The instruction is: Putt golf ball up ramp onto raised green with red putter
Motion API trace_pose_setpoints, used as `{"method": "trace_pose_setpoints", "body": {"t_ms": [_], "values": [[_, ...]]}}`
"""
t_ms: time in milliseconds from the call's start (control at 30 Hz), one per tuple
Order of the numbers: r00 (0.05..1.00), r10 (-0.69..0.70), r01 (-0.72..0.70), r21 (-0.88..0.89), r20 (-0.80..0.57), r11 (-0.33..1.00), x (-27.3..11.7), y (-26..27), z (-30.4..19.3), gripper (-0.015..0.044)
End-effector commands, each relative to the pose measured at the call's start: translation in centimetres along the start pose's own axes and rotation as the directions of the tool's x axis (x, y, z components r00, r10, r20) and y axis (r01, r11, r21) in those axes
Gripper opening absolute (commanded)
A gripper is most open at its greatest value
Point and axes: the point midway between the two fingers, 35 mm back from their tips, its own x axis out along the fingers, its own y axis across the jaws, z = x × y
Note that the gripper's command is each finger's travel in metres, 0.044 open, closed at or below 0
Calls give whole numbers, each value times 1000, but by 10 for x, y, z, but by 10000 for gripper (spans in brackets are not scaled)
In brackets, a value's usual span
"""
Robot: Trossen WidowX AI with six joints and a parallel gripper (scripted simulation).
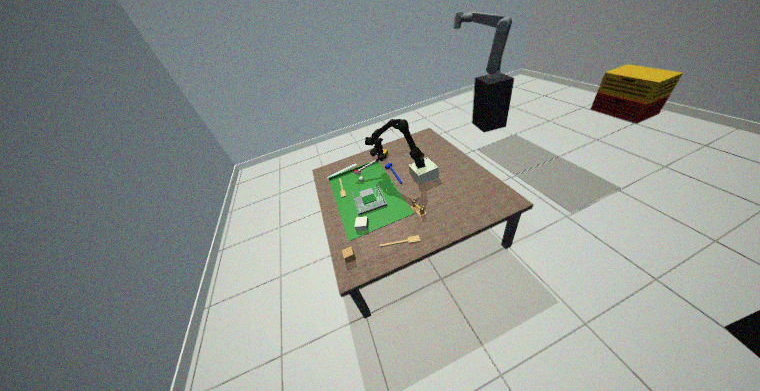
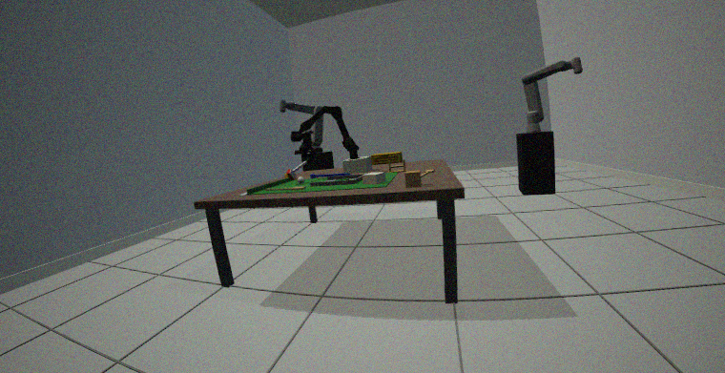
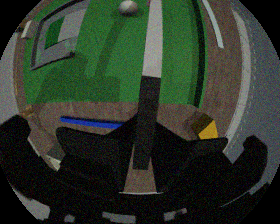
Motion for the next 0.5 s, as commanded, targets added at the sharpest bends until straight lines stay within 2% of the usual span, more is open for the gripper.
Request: {"method": "trace_pose_setpoints", "body": {"t_ms": [0,467], "values": [[1000,2,-2,6,-3,1000,9,0,-1,0],[1000,2,-2,6,-3,1000,27,1,-1,0]]}}
